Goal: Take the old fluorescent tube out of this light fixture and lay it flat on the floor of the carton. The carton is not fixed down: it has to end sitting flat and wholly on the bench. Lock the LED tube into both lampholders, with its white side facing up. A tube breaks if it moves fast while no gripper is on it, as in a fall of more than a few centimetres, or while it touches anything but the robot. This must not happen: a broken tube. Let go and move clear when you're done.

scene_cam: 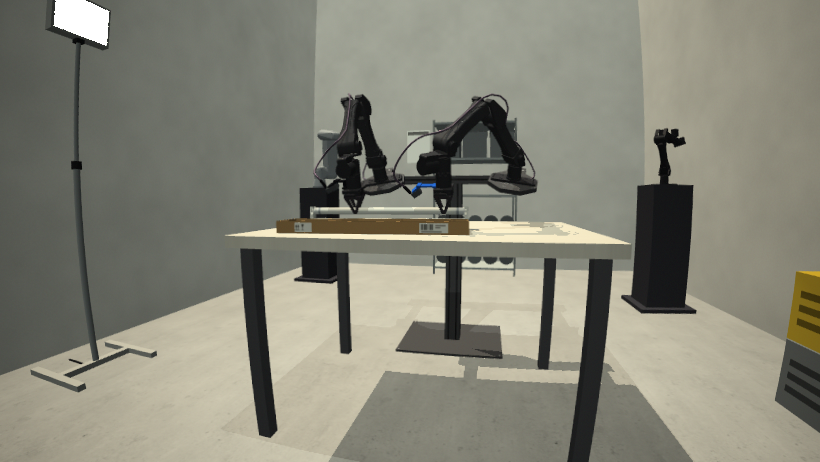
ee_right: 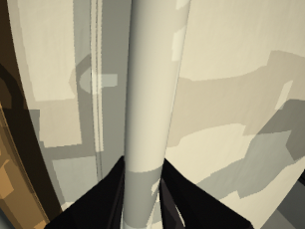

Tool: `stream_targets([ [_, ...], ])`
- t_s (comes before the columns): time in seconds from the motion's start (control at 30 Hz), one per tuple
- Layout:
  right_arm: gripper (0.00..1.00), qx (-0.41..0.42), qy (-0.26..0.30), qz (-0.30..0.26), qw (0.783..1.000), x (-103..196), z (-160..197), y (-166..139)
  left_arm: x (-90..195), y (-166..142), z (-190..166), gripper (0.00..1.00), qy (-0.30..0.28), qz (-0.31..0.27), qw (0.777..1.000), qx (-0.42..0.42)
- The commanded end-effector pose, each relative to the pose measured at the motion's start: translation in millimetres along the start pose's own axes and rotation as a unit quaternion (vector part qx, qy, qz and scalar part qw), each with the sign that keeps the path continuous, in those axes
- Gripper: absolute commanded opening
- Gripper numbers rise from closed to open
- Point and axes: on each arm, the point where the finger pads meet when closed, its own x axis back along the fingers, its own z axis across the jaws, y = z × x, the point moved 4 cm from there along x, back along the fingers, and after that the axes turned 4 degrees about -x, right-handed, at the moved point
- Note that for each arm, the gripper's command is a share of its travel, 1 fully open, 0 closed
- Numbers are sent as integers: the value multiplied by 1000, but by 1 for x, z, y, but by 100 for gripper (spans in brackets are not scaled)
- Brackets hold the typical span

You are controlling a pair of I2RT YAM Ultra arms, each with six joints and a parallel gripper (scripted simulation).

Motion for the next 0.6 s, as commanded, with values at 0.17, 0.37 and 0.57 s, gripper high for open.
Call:
stream_targets([
  [0.17, 11, 6, 49, -6, 999, 6, 2, 0, 10, 6, -2, 11, 51, -4, 999, -1],
  [0.37, 11, 4, 79, -5, 997, 7, 0, 1, 10, 7, -4, 11, 81, -2, 997, 0],
  [0.57, 11, -2, 73, -5, 997, 5, -11, 2, 9, 4, -13, 11, 78, 4, 997, -13],
])
